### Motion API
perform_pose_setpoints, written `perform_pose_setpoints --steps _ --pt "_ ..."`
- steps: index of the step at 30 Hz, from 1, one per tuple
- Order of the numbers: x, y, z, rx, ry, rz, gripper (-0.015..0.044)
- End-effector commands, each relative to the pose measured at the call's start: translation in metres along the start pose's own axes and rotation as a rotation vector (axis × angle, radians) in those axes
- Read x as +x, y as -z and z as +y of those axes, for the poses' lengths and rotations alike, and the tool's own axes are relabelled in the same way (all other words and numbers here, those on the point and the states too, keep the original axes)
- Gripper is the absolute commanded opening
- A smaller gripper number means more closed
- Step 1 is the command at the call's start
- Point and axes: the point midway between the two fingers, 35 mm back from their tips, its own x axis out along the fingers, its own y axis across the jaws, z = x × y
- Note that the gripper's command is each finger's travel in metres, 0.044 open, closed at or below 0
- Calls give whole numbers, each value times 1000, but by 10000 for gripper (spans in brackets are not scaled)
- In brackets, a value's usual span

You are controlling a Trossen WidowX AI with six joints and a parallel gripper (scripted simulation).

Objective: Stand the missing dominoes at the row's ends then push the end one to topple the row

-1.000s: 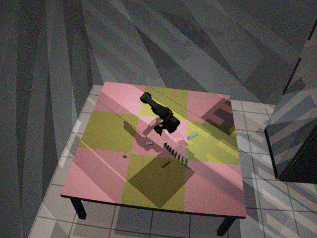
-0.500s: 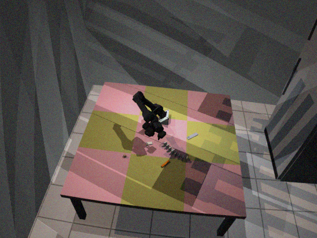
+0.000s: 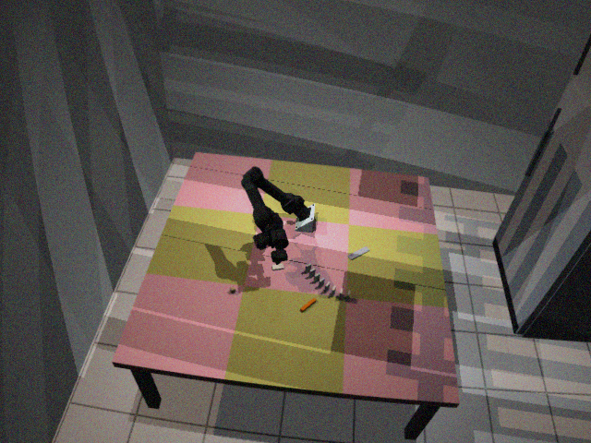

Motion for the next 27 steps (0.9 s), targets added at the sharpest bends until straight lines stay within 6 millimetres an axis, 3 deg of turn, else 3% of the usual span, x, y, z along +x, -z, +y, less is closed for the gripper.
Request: perform_pose_setpoints --steps 1,10,27 --pt "2 -3 -1 21 0 -5 440" --pt "64 -4 -2 22 0 -7 440" --pt "80 -4 -2 22 0 -9 440"
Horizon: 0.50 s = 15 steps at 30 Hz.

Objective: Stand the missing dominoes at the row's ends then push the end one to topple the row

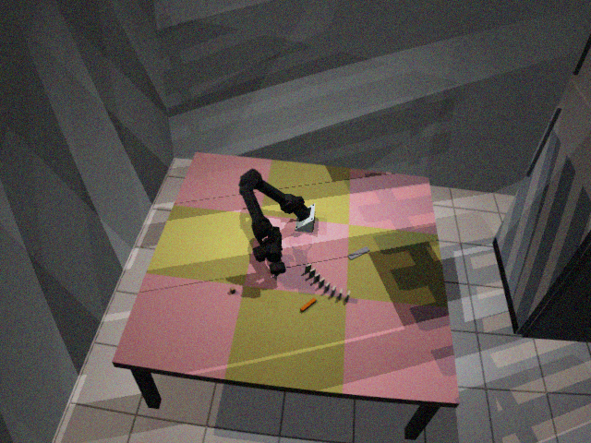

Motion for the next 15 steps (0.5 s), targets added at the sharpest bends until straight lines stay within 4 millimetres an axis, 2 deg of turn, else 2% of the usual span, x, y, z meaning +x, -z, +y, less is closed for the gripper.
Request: perform_pose_setpoints --steps 1,3,15 --pt "3 -1 -1 -4 3 -4 440" --pt "3 -1 -1 -4 3 -4 440" --pt "3 -1 -1 -4 3 -4 125"
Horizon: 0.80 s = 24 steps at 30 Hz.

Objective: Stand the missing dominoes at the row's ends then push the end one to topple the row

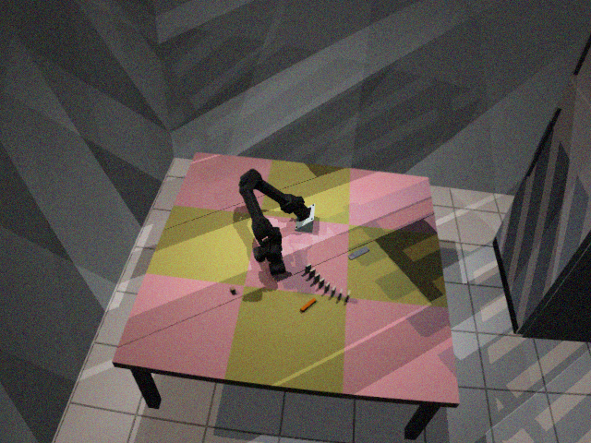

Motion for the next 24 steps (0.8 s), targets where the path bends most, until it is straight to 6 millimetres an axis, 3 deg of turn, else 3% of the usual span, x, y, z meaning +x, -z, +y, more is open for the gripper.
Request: perform_pose_setpoints --steps 1,11,13,20,24 --pt "0 -1 0 -4 2 -4 107" --pt "-2 0 0 -4 2 -4 107" --pt "-19 0 -1 -4 2 -3 107" --pt "-110 4 -3 -5 2 1 107" --pt "-119 4 -3 -7 2 1 107"
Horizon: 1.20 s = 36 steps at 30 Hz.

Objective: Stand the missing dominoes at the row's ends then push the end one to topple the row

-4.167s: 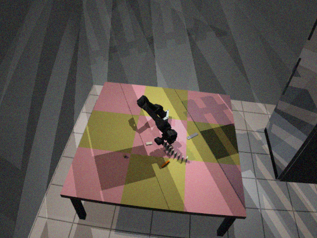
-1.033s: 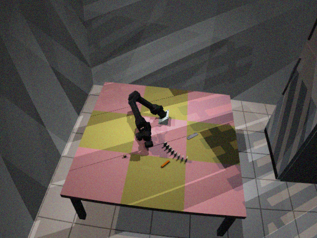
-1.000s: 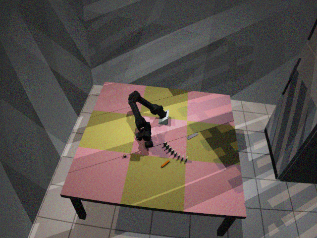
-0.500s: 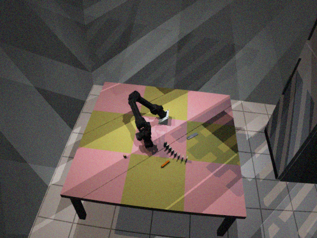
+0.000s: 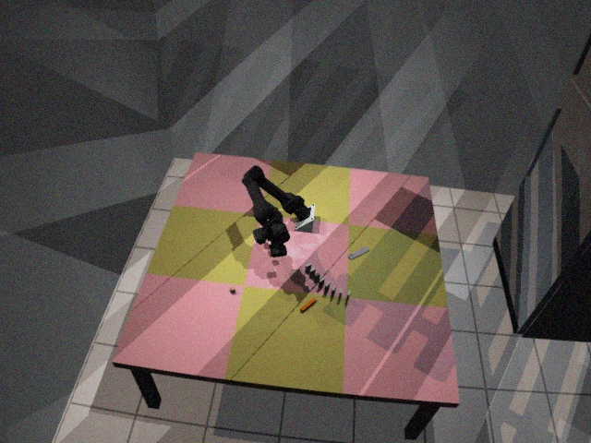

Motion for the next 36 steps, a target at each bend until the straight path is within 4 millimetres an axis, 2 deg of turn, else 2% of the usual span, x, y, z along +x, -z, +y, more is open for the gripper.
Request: perform_pose_setpoints --steps 1,3,5,13,21,23,36 --pt "-13 2 -3 -1 14 5 107" --pt "-13 1 -4 -14 14 5 107" --pt "-13 -8 -11 -120 11 7 107" --pt "-14 -53 -62 -758 -4 9 107" --pt "-15 -84 -119 -1380 -4 -5 107" --pt "-15 -85 -124 -1433 -3 -6 107" --pt "-15 -85 -124 -1433 -3 -6 107"
